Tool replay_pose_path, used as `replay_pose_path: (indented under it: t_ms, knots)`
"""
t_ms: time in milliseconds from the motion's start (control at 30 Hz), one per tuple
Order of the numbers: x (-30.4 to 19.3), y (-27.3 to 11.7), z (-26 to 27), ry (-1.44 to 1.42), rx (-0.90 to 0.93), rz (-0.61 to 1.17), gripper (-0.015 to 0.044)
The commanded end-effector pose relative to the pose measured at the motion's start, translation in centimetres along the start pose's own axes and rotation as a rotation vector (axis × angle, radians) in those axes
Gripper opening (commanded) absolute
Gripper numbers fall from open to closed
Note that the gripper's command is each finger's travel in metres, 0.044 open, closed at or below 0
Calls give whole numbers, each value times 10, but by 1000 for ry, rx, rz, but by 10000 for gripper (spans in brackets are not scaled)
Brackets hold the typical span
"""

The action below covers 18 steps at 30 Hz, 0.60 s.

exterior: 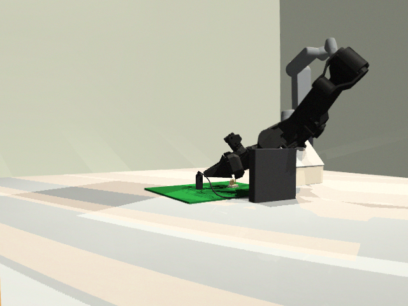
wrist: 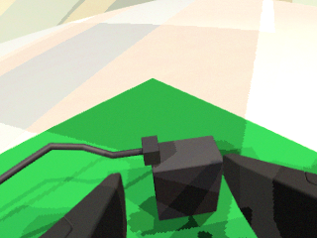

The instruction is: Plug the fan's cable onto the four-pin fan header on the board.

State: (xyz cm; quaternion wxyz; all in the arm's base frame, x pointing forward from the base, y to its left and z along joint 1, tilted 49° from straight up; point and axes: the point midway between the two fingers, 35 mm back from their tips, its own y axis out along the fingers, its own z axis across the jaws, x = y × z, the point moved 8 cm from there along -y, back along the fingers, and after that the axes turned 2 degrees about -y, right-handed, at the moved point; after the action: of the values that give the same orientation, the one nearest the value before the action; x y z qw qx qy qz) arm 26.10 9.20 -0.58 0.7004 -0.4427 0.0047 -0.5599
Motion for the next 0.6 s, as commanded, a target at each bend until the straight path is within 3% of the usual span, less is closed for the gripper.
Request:
replay_pose_path:
  t_ms: [0,567]
  knots:
    - [2,-11,2,0,-4,0,205]
    - [15,-65,3,0,-4,1,205]
